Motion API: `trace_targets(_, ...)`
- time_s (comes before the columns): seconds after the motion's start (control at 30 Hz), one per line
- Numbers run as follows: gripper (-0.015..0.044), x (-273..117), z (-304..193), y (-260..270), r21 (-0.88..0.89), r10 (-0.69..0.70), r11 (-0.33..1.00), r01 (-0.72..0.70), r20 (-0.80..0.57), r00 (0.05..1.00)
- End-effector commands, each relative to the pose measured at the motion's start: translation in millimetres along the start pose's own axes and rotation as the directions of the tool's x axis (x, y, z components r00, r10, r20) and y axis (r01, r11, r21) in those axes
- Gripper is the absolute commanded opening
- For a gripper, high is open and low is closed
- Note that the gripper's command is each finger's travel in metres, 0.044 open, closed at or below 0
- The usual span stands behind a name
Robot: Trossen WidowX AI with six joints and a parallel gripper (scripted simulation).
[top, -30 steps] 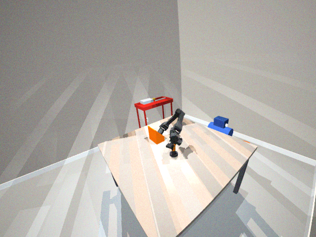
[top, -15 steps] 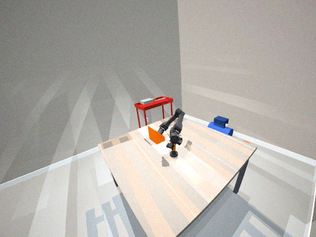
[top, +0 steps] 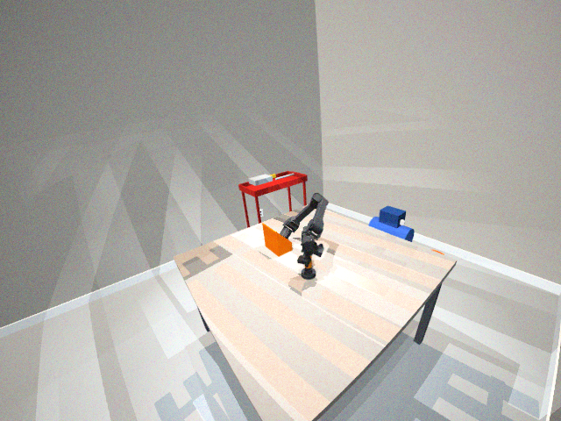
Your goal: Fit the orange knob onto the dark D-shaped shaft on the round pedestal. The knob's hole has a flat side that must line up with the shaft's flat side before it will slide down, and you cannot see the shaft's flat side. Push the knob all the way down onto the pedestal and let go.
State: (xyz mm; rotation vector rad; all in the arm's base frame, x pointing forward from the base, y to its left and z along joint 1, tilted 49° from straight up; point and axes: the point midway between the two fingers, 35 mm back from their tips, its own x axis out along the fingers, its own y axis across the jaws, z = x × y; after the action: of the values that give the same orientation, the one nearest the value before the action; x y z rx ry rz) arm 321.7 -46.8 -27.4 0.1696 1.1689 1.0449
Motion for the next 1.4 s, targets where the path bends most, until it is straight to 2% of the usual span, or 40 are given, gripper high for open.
trace_targets(0.0,0.0,1.2,0.8,-0.4,-0.008,0.0,1.0,0.0,0.003,1.0)
trace_targets(0.33,0.0,-3.3,1.1,-0.7,-0.017,0.0,1.0,0.0,0.002,1.0)
trace_targets(0.57,0.0,-1.7,0.5,-0.3,-0.216,0.0,0.976,0.001,0.002,1.0)
trace_targets(1.37,0.0,1.1,0.5,-0.6,-0.216,0.0,0.976,0.0,0.002,1.0)
